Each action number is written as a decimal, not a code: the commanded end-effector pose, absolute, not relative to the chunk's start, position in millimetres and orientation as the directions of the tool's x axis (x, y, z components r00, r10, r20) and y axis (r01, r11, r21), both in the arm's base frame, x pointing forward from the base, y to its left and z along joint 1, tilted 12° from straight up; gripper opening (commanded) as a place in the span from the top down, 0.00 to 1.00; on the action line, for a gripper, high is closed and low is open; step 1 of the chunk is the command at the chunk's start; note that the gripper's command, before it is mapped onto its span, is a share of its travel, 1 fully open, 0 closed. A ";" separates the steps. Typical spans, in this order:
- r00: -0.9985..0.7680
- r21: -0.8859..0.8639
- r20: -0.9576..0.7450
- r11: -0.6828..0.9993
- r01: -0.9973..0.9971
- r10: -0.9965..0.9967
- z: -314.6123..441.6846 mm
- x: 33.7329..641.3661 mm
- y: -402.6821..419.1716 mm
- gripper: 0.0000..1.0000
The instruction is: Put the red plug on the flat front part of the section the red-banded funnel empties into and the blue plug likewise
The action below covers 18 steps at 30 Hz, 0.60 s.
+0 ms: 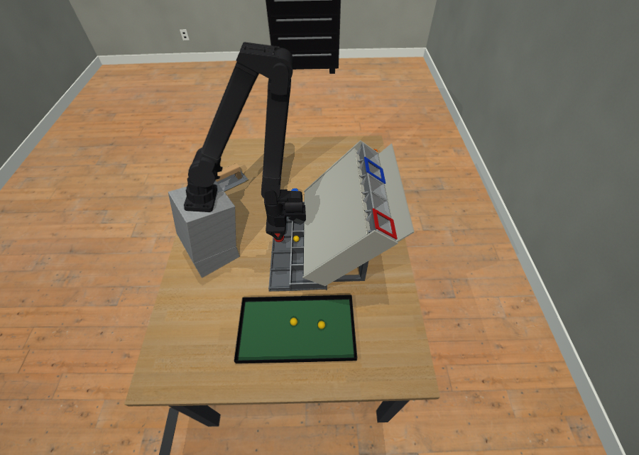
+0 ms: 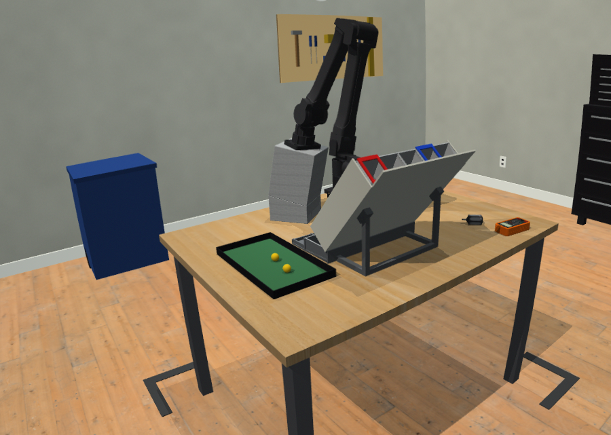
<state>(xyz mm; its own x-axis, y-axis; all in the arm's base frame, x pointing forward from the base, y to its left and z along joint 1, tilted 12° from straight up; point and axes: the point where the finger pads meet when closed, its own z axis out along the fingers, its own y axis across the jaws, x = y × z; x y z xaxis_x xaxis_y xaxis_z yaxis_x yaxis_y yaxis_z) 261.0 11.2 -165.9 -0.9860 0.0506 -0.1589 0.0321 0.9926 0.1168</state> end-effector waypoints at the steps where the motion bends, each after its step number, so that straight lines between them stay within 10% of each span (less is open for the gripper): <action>1: -0.984 0.117 -0.169 0.993 0.032 0.051 -173.6 265.0 14.6 1.00; 18: -0.983 0.117 -0.178 0.993 0.032 0.053 -187.1 268.4 15.1 1.00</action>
<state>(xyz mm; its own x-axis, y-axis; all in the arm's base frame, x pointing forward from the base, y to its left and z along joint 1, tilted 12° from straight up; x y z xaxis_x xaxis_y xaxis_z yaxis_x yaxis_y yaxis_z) 263.4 13.0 -189.4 -0.9863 0.0517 -0.1569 0.0334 0.9926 0.1169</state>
